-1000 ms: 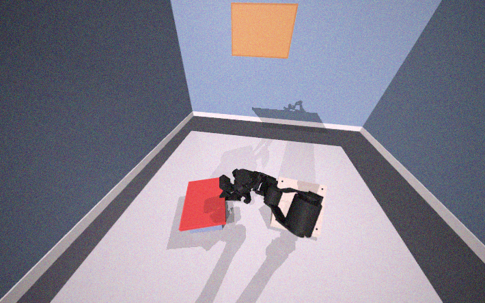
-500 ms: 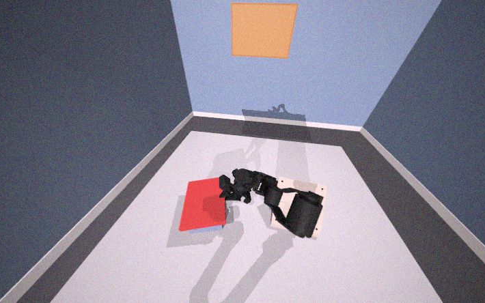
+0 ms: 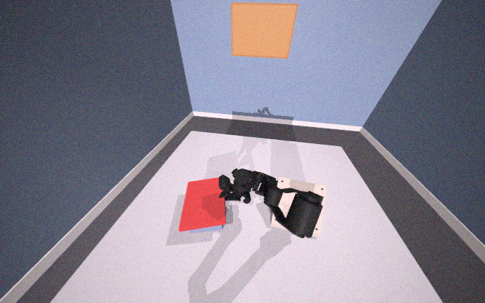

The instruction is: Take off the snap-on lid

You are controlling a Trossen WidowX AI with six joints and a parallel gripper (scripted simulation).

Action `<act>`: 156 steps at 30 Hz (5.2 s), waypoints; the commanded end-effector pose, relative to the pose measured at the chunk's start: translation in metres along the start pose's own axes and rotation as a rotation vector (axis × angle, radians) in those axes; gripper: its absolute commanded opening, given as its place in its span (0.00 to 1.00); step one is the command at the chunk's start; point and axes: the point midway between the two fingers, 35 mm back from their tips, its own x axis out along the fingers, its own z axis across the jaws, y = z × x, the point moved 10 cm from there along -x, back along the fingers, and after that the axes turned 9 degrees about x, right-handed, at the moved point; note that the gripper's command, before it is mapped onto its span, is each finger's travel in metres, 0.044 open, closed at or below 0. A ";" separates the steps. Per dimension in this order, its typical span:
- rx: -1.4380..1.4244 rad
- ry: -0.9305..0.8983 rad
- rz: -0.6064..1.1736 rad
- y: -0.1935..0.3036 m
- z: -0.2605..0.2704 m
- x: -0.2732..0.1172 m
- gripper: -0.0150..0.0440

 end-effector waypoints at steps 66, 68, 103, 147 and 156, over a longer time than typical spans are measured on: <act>0.001 -0.001 -0.001 0.001 0.004 0.004 0.25; 0.002 -0.002 -0.003 0.002 0.006 0.002 0.25; 0.001 -0.002 -0.004 0.008 0.048 -0.018 0.25; -0.001 -0.002 -0.005 0.018 0.112 -0.031 0.25; -0.001 -0.002 -0.005 0.020 0.121 -0.038 0.25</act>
